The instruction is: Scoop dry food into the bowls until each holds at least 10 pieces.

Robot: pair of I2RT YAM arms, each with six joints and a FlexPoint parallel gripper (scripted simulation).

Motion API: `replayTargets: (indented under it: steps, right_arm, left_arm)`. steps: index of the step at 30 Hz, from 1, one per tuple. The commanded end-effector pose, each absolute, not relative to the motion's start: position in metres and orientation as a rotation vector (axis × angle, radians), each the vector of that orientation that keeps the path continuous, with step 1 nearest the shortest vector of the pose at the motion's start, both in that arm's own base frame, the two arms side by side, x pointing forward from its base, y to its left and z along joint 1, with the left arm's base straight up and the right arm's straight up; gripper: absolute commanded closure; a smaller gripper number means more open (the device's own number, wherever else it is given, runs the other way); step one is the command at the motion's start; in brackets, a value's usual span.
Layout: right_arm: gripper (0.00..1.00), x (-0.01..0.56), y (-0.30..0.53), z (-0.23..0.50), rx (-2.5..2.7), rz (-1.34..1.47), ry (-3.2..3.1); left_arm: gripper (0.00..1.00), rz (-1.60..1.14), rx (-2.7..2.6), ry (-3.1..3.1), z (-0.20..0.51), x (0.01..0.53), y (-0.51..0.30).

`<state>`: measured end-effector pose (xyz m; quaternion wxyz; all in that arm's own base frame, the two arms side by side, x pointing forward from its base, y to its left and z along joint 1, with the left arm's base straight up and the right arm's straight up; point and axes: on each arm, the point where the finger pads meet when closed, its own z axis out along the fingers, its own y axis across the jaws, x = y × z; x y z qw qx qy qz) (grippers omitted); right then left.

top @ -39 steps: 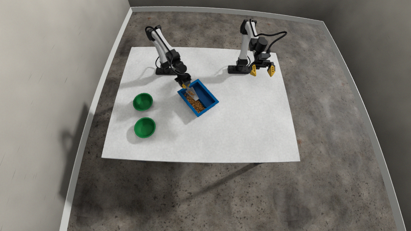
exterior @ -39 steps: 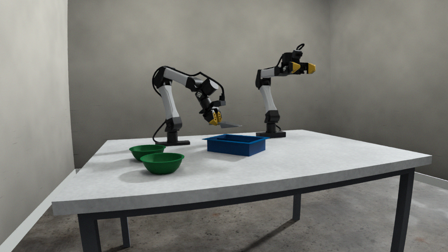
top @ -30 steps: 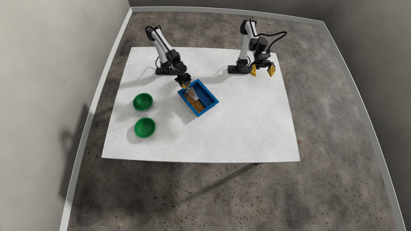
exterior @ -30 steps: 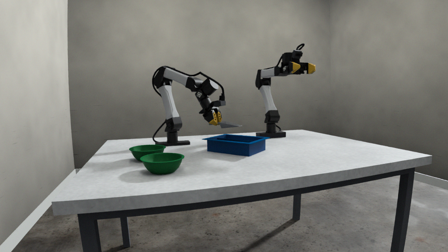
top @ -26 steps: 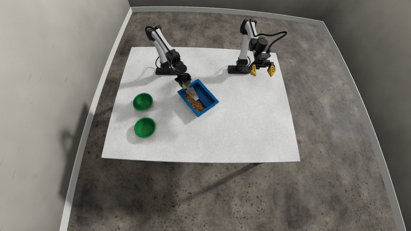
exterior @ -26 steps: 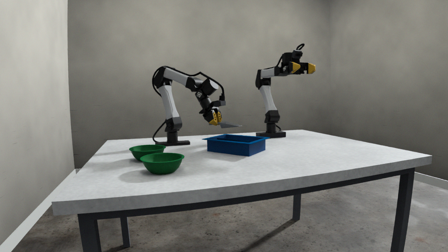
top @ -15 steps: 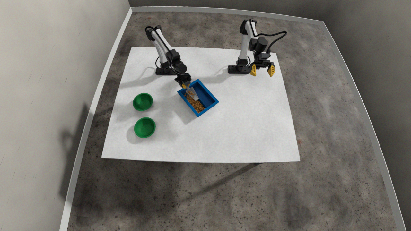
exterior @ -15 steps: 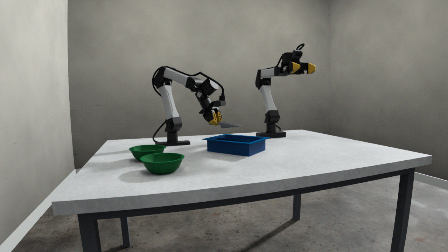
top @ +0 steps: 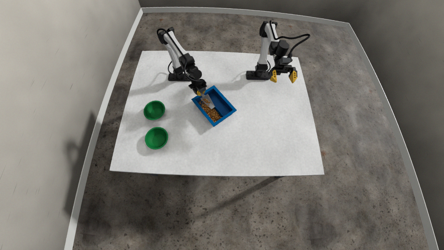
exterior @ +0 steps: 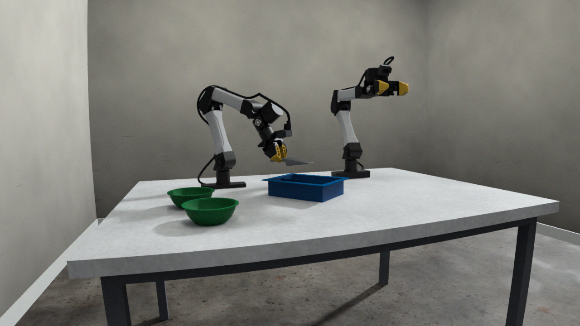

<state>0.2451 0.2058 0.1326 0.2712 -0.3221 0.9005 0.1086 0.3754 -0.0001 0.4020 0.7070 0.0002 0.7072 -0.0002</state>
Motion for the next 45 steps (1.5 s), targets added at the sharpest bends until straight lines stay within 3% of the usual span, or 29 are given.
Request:
replayTargets:
  steps: [1,45]
  right_arm:
    - [1.00,0.247,0.207,0.137,-0.864,0.299,2.410]
    - [1.00,0.250,0.016,0.106,-0.375,0.363,2.593]
  left_arm:
    - [0.00,-0.001,0.000,1.552,0.409,0.373,0.000]
    - [0.00,-0.001,0.000,1.552,0.409,0.373,0.000]
